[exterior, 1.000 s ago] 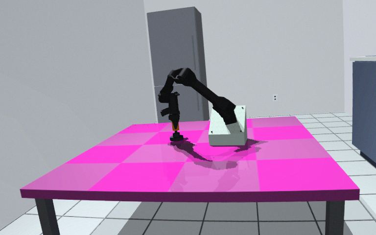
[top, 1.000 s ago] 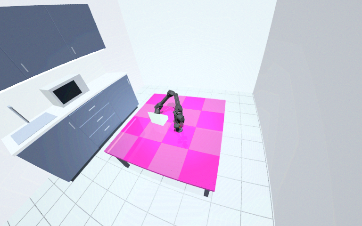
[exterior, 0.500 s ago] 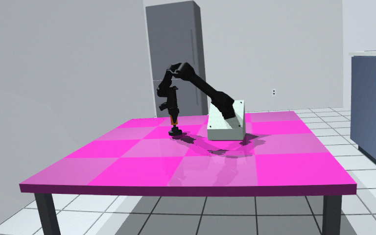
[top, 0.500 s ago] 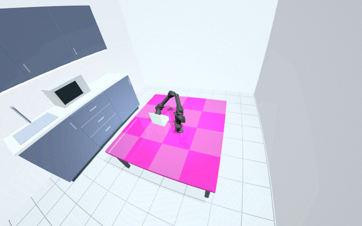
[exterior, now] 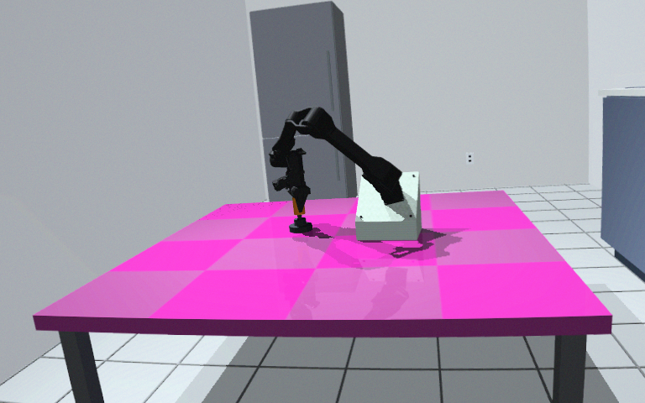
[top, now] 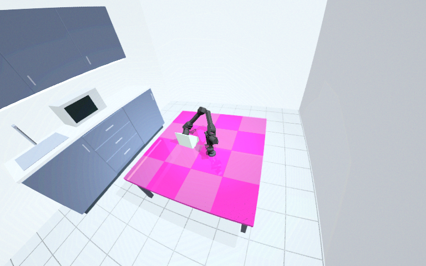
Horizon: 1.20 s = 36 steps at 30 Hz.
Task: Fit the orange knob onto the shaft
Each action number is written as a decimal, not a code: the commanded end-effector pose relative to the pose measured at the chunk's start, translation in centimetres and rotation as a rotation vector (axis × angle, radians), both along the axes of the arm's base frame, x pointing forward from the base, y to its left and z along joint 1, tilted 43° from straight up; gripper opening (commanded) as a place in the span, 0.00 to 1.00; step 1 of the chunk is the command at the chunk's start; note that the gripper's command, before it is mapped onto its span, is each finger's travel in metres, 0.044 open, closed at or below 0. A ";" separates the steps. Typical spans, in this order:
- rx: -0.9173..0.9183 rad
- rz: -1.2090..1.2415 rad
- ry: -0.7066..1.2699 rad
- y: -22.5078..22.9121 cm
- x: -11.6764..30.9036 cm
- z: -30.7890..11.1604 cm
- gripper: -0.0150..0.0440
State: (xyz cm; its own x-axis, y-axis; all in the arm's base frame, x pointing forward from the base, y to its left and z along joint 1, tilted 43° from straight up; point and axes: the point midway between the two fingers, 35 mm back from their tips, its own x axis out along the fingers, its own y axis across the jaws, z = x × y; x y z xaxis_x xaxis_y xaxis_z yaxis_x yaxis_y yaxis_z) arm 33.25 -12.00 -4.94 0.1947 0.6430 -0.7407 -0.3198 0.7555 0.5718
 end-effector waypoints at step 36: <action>-0.041 0.158 -0.141 0.0 0.0 0.0 0.25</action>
